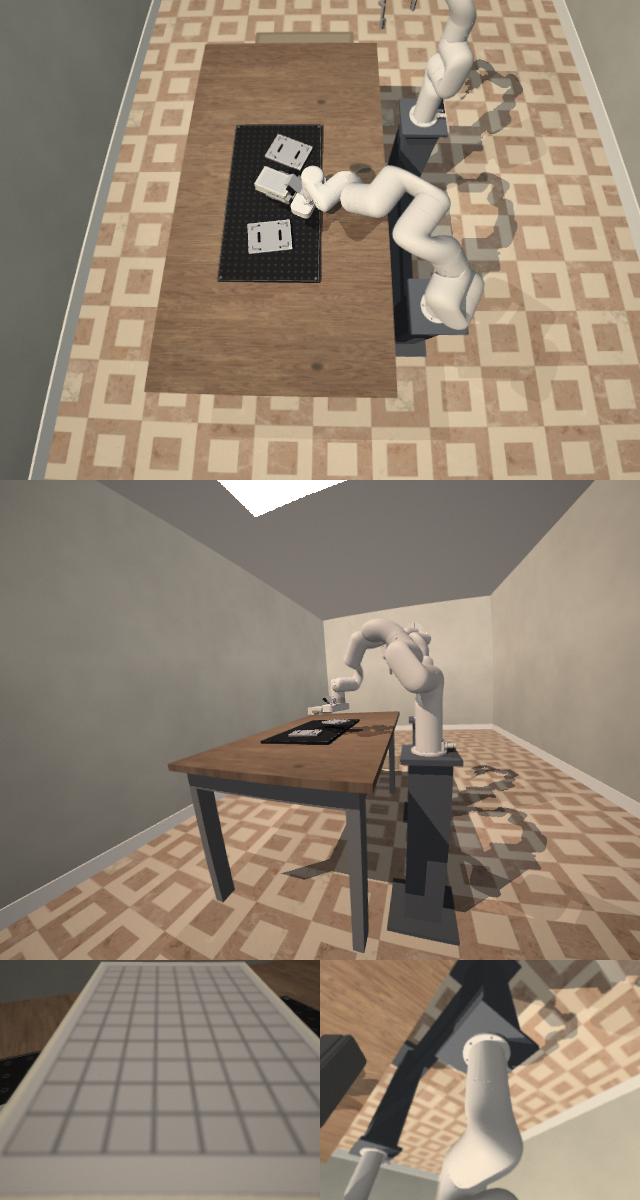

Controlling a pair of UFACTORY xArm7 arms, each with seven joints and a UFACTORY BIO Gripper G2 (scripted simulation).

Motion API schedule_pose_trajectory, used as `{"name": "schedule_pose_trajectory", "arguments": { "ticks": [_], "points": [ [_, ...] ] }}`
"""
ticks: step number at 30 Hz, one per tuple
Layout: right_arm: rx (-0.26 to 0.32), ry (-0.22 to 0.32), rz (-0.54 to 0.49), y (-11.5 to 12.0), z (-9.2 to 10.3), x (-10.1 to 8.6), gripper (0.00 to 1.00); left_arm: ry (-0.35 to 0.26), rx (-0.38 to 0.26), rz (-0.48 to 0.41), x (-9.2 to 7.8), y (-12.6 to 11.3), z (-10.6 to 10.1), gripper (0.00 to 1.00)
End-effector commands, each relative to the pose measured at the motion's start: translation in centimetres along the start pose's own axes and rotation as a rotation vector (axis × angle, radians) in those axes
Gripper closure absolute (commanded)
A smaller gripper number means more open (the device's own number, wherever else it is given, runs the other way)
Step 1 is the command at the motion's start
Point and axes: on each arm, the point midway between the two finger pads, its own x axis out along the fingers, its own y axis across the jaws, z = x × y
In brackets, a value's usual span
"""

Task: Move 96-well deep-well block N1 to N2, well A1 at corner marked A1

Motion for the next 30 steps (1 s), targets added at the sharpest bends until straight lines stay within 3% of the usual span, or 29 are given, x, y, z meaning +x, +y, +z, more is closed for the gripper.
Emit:
{"name": "schedule_pose_trajectory", "arguments": {
  "ticks": [1,30],
  "points": [
    [0.000,-0.002,0.000,0.0,0.0,-0.1,0.00,-0.004,0.000,0.001,0.4,-0.9,0.2,1.00],
    [0.000,-0.002,0.000,0.0,0.0,-0.1,0.00,-0.004,-0.001,0.001,2.9,-9.5,0.3,1.00]
  ]
}}
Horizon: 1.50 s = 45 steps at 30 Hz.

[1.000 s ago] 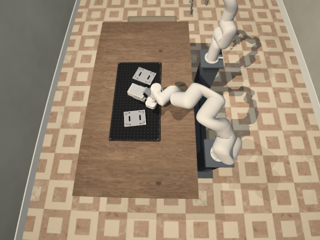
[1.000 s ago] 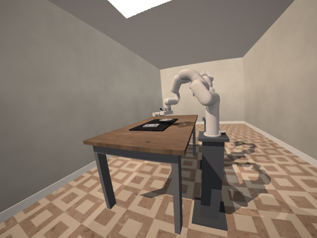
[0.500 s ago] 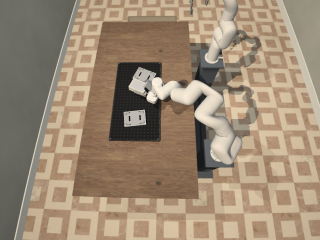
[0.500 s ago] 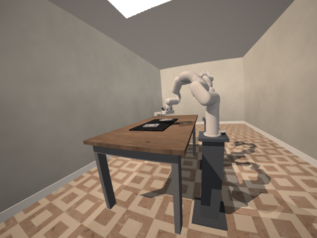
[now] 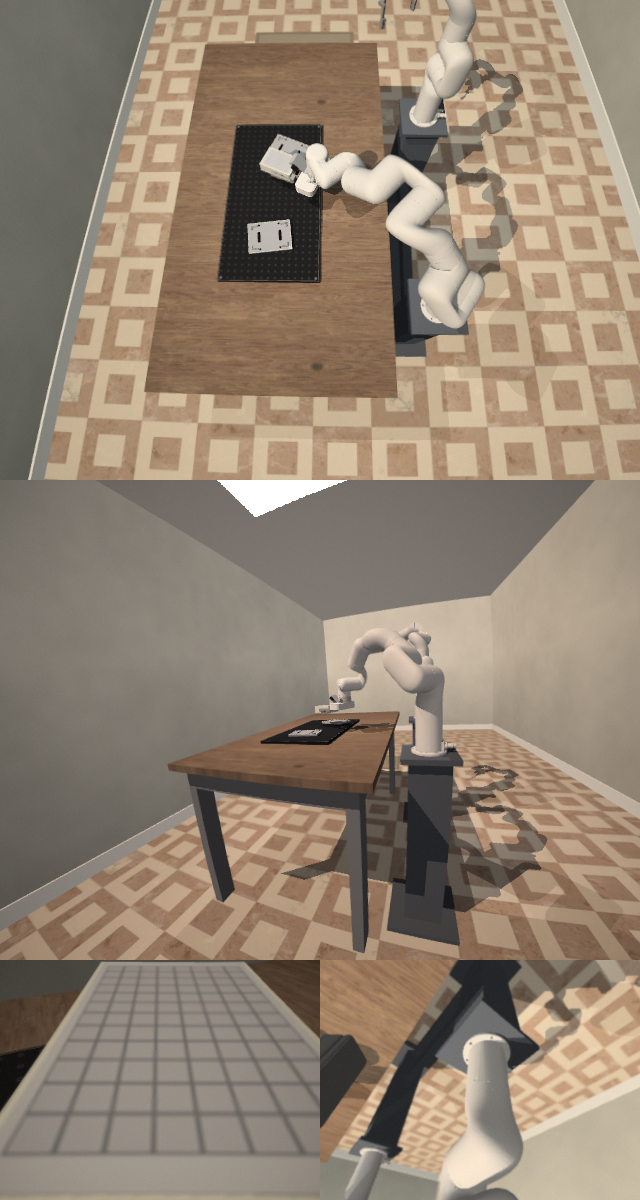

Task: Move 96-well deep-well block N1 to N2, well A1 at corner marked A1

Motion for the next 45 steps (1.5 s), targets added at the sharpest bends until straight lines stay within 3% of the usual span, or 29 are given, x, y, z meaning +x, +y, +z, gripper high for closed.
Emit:
{"name": "schedule_pose_trajectory", "arguments": {
  "ticks": [1,36,45],
  "points": [
    [0.000,-0.002,0.000,0.0,0.0,-0.1,0.00,-0.004,-0.001,0.001,0.6,-1.5,0.3,1.00],
    [0.000,-0.002,0.000,0.0,0.0,-0.1,0.00,-0.004,-0.002,0.001,3.4,-11.5,0.3,1.00],
    [0.000,-0.002,0.000,0.0,0.0,-0.1,0.00,-0.004,-0.002,0.001,3.7,-12.5,0.3,1.00]
  ]
}}
